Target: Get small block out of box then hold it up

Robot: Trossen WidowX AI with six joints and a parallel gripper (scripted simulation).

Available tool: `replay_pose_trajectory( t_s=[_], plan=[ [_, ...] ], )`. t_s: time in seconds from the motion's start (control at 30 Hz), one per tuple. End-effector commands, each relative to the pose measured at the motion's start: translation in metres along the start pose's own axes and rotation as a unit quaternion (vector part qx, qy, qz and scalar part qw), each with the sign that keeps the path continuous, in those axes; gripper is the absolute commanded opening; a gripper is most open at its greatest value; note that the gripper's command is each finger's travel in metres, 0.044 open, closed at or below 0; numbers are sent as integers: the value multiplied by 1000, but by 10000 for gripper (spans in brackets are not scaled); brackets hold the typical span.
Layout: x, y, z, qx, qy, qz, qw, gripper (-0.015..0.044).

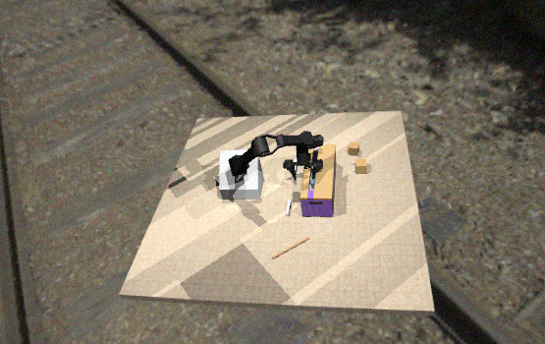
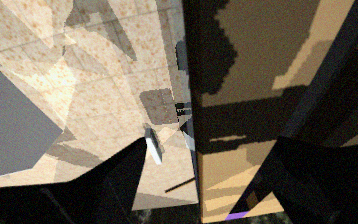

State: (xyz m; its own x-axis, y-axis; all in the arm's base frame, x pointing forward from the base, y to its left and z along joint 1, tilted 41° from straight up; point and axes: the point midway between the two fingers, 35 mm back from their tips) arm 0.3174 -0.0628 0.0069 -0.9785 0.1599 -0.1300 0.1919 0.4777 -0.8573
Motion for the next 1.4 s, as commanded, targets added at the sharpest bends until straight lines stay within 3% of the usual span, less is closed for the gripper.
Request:
replay_pose_trajectory(
  t_s=[0.0,1.37],
  plan=[
    [1,-1,1,1,0,-1,1000,400],
    [0,-19,7,2,1,-1,1000,400]
  ],
)
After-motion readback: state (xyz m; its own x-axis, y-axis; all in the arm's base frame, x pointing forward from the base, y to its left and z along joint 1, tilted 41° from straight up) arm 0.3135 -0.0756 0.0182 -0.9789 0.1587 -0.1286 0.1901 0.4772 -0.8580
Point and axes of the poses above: the point midway between the two fingers, 35 mm back from their tips, its own z axis out along the fingers, its own x axis across the jaws, y = z × x, and after that the axes turned 5 degrees about z, right-handed
